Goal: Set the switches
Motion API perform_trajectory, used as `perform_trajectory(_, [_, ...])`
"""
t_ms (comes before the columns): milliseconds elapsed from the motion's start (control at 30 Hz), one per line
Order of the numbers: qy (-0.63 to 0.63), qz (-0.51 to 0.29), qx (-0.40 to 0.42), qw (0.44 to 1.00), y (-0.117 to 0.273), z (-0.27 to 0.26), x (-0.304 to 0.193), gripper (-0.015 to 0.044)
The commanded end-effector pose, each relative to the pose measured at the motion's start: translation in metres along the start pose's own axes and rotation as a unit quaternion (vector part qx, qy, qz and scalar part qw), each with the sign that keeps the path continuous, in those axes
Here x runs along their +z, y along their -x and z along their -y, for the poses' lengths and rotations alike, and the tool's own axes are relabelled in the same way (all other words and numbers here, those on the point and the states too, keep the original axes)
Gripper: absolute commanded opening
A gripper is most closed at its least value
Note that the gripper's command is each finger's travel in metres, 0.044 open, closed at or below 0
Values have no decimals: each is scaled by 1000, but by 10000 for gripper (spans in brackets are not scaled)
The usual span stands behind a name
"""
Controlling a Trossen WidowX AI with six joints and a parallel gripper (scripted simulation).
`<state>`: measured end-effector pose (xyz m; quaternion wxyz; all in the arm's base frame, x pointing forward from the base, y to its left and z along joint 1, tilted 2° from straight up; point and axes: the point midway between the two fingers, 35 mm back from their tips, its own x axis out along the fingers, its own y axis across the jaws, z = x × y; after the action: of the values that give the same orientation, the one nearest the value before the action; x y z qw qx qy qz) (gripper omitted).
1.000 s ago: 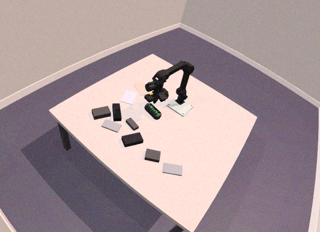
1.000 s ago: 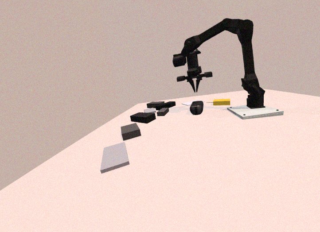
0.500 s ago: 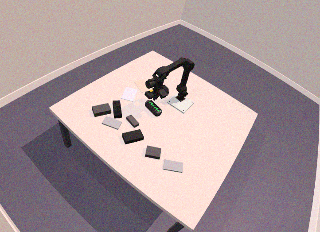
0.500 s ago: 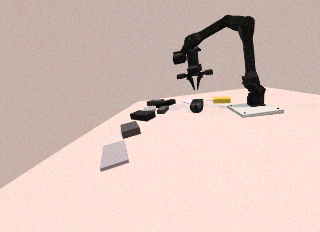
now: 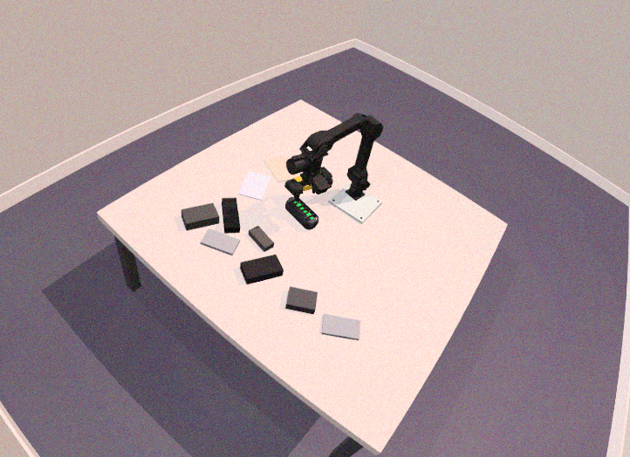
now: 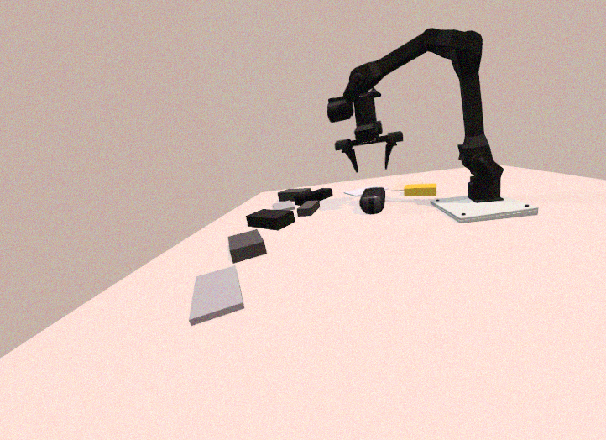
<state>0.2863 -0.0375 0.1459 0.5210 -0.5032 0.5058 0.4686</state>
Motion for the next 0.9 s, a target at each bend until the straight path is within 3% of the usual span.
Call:
perform_trajectory(0, [0, 0, -1, 1000, -5, 5, 0, 387])
perform_trajectory(200, [7, 4, -5, 1000, -50, 44, 5, 230])
perform_trajectory(500, [8, 4, -5, 1000, -51, 45, 6, 0])
perform_trajectory(867, [8, 4, -5, 1000, -51, 45, 6, 0])
